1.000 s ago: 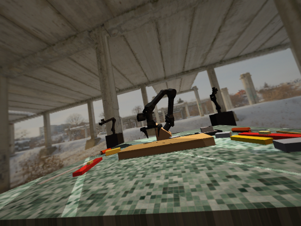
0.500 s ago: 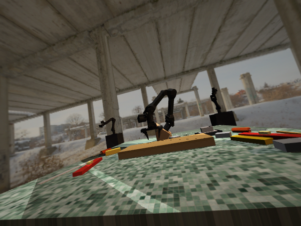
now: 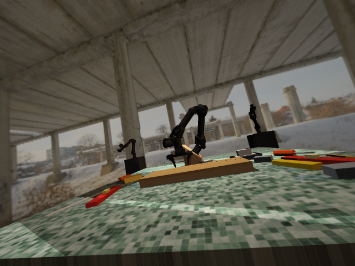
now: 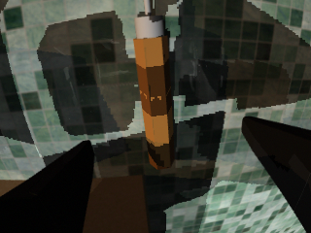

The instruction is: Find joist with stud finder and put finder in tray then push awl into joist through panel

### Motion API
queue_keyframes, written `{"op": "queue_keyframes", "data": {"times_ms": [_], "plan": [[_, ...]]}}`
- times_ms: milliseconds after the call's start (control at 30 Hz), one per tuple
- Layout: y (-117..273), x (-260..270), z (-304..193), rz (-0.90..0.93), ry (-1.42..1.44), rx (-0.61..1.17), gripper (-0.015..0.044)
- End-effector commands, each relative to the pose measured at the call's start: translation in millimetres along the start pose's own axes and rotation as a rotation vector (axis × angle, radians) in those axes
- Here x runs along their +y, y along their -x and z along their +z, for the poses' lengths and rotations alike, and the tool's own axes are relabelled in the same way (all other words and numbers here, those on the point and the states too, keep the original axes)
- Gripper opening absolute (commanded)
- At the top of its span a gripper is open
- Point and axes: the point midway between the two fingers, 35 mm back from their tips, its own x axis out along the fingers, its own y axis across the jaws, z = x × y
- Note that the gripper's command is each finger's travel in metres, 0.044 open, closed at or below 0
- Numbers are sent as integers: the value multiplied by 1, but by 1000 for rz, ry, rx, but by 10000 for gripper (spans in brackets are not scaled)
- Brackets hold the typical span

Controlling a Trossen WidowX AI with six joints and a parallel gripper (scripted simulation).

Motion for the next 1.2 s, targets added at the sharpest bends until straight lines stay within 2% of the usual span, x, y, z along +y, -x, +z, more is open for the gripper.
{"op": "queue_keyframes", "data": {"times_ms": [0, 367, 833, 1067, 1100, 1167], "plan": [[-9, 3, -3, 14, -10, 6, 440], [-16, 4, -3, 15, -10, 6, 440], [-16, 4, -3, 15, -10, 6, 72], [-16, 4, -3, 15, -10, 6, 26], [-15, 4, -3, 14, -10, 6, 0], [-10, 3, -2, 13, -10, 6, 0]]}}
